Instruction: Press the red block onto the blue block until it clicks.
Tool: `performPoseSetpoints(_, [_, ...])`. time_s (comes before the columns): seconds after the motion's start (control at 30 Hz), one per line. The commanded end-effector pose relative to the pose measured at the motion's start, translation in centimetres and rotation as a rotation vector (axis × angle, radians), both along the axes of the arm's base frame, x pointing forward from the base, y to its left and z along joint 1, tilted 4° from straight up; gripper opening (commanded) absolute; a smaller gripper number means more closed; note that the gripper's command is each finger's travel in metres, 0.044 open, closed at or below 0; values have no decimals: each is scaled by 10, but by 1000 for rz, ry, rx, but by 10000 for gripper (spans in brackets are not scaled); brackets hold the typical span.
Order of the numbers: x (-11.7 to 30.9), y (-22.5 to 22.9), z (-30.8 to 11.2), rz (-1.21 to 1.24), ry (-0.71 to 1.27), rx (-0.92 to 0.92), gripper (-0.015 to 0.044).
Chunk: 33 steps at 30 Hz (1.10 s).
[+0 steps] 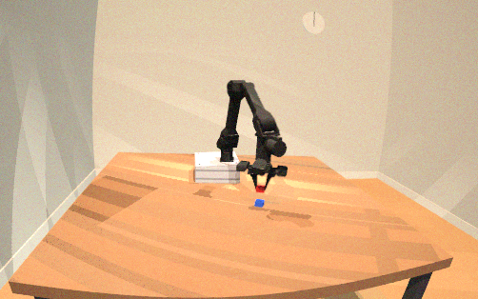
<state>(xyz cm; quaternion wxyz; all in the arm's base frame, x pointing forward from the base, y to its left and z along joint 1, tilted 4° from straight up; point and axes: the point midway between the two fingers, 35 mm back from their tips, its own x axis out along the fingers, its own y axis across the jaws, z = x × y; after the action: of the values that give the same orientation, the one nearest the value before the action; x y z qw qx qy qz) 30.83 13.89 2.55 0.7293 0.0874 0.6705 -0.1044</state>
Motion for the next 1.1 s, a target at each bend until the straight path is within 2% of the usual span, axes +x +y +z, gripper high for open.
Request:
performPoseSetpoints(0.0, [2, 2, -8, -14, -5, -2, 0])
performPoseSetpoints(0.53, [4, 0, -36, -14, -5, -2, 0])
performPoseSetpoints(1.07, [4, -1, -40, -14, -5, -3, 0])
